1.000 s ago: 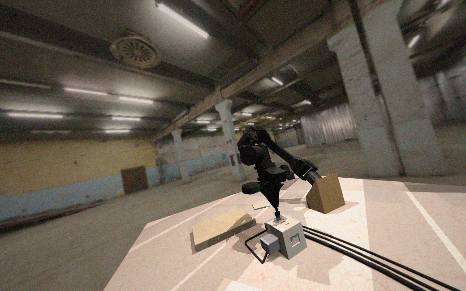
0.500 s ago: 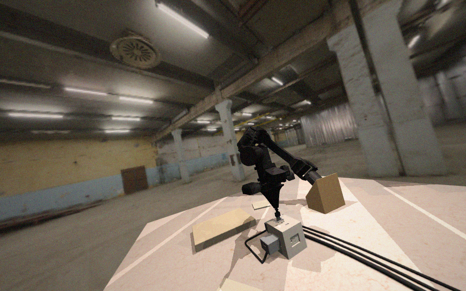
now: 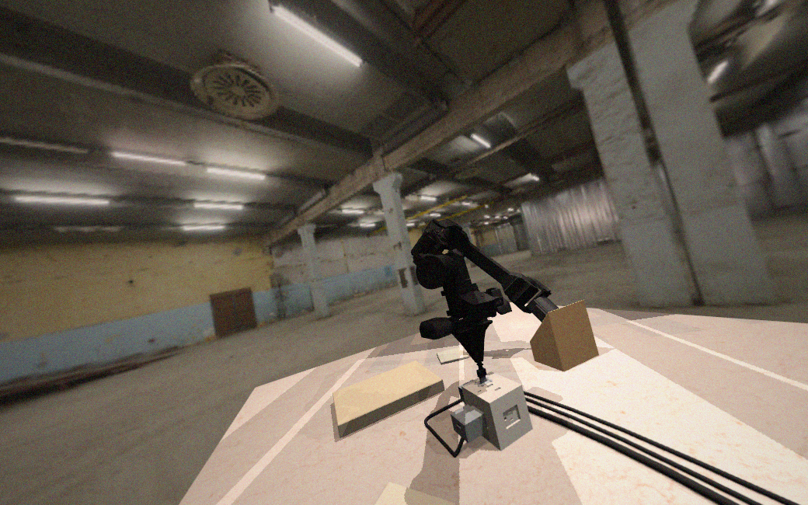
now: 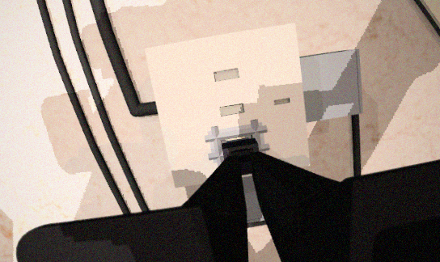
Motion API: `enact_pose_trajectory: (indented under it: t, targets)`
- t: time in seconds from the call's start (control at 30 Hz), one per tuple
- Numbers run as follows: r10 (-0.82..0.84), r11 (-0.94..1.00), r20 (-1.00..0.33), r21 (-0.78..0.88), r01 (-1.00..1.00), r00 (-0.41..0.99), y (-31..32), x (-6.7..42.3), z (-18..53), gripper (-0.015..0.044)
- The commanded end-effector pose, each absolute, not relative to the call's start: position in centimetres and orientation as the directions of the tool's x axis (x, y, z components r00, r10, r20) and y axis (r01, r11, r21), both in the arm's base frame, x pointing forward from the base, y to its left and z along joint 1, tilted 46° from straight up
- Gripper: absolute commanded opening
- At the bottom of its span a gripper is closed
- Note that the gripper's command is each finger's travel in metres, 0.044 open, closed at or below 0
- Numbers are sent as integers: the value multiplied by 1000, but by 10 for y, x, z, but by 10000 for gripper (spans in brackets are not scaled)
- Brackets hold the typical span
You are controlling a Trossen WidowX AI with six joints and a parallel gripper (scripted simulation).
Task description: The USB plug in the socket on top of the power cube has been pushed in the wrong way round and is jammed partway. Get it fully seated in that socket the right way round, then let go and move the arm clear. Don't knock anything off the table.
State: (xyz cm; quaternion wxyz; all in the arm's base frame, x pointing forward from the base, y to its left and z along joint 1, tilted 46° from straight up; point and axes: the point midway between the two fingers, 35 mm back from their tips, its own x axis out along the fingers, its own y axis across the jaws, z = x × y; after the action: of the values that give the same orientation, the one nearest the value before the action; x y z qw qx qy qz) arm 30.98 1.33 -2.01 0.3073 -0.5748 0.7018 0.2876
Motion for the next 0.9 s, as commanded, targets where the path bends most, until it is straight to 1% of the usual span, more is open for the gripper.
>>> enact_pose_trajectory:
  t: [0.0, 0.87]
  targets:
    - [-629, 172, -762, 53, -984, -151, 13, 310, -21, 0]
    - [-630, 172, -762, 53, -984, -151, 11, 309, -23, 0]
